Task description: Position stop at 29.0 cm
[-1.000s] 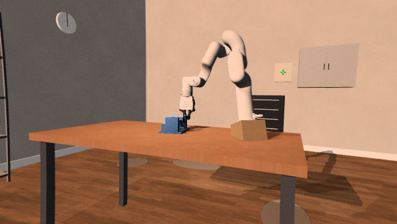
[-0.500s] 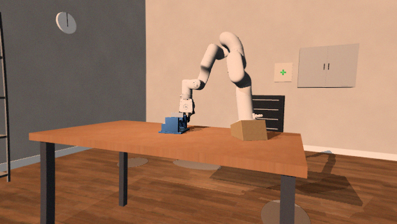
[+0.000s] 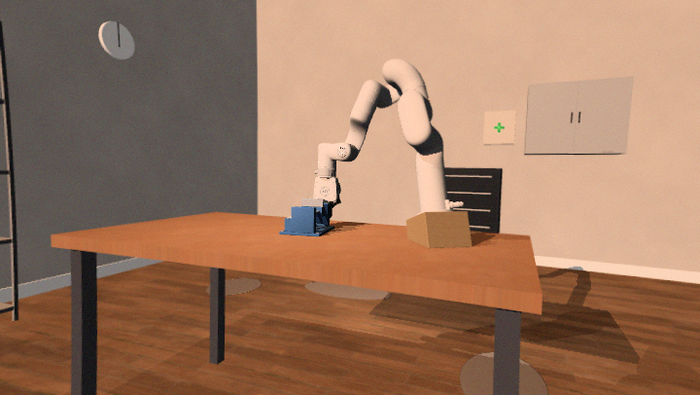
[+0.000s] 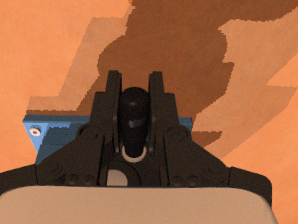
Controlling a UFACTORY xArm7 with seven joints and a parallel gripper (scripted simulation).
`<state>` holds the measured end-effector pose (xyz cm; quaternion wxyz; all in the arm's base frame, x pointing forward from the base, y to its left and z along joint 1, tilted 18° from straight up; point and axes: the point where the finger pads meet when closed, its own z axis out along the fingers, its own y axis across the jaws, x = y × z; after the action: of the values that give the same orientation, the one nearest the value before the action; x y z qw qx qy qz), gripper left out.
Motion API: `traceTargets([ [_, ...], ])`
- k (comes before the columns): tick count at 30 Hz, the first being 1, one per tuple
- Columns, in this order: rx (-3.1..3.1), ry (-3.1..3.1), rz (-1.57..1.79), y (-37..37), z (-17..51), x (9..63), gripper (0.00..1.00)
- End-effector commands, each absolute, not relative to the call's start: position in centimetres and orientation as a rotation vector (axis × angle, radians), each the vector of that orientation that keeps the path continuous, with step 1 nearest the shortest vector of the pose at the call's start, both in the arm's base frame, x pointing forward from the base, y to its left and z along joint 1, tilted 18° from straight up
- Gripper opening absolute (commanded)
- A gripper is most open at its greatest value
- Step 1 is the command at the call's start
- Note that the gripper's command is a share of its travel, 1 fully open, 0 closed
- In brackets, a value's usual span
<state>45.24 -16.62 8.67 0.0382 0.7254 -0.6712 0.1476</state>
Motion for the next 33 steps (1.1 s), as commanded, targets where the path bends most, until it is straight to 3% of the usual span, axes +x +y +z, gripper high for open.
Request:
traceTargets([
  [1, 2.226, -2.059, 0.456, -16.6, 8.6, 45.9, 0.06],
  [33, 2.226, -2.059, 0.456, -15.9, 10.7, 48.7, 0.06],
])
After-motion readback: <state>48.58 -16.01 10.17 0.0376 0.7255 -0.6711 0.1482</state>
